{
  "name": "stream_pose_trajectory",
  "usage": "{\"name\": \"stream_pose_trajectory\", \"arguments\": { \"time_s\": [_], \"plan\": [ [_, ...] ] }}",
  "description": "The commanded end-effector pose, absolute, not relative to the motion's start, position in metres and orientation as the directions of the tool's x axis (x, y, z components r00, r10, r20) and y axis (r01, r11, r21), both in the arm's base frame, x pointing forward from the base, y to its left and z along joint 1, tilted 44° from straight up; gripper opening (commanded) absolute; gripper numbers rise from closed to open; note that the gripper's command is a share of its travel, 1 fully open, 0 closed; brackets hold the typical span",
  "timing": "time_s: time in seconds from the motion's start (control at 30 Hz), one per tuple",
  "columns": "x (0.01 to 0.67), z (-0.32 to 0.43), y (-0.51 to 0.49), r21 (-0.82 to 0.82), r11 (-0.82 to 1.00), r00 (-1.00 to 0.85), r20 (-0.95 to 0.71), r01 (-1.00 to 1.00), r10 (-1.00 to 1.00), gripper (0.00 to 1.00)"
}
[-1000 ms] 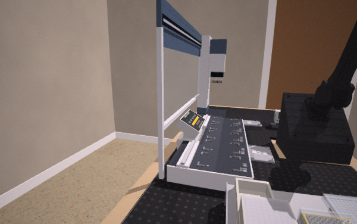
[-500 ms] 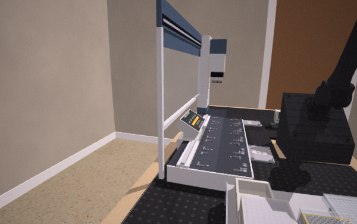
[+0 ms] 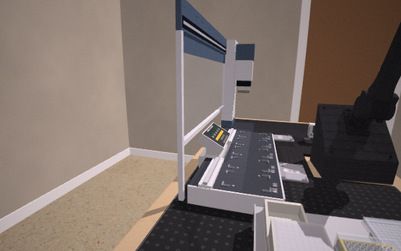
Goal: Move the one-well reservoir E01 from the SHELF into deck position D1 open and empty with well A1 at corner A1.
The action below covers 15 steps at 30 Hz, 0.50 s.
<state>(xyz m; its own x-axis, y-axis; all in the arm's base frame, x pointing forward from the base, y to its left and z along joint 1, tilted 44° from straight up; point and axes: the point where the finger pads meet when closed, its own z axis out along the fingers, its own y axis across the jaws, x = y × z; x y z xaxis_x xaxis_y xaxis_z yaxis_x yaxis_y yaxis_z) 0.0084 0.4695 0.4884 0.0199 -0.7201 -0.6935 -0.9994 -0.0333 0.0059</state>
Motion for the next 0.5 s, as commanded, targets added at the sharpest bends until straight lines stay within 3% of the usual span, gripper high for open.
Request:
{"name": "stream_pose_trajectory", "arguments": {
  "time_s": [0.0,0.47],
  "plan": [
    [0.011,0.518,0.462,0.012,-0.016,0.002,-0.735,-1.000,-0.678,1.00],
    [0.062,0.520,0.468,0.001,-0.013,0.008,-0.731,-1.000,-0.683,1.00]
  ]
}}
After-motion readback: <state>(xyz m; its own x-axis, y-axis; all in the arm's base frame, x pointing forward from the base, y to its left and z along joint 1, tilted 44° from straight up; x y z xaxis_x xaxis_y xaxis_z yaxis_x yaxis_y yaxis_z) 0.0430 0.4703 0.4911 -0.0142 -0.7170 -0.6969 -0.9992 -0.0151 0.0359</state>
